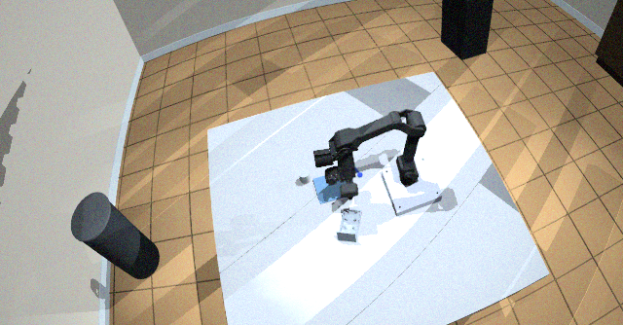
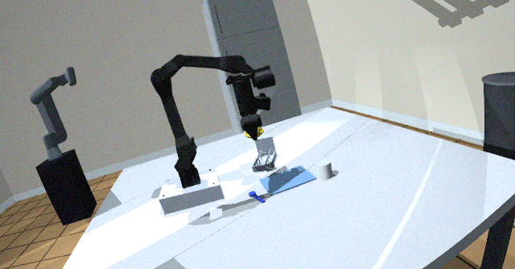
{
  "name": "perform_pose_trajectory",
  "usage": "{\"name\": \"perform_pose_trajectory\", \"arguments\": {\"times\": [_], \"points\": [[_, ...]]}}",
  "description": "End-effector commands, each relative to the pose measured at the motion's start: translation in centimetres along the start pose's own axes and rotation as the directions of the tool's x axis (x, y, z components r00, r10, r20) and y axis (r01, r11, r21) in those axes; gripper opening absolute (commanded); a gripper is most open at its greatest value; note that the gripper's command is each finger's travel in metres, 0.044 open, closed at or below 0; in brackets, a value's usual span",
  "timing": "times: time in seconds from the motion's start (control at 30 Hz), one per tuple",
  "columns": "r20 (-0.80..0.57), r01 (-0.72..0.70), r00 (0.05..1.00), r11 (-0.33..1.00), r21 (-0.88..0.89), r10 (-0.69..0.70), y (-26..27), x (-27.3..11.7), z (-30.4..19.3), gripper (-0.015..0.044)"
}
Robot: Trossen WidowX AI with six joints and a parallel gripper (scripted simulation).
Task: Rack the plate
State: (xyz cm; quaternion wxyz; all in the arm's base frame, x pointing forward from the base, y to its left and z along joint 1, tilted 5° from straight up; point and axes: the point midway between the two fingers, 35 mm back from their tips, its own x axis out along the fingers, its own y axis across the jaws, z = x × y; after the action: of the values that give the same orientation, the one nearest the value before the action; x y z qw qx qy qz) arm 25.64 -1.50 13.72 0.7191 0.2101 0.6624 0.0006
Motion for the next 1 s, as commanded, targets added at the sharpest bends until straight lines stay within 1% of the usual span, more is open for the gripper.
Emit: {"name": "perform_pose_trajectory", "arguments": {"times": [0.0,0.27,0.53,0.77,0.97], "points": [[0.006,-0.083,0.996,0.993,-0.082,0.084,0.2,1.3,0.5,0.0000],[0.027,-0.230,0.970,0.942,-0.243,0.243,0.4,3.6,1.3,0.0000],[0.061,-0.340,0.916,0.847,-0.409,0.397,0.5,5.4,1.8,0.0000],[0.099,-0.390,0.847,0.736,-0.553,0.522,0.5,6.5,2.0,0.0000],[0.135,-0.390,0.773,0.633,-0.669,0.620,0.5,7.2,1.9,0.0000]]}}
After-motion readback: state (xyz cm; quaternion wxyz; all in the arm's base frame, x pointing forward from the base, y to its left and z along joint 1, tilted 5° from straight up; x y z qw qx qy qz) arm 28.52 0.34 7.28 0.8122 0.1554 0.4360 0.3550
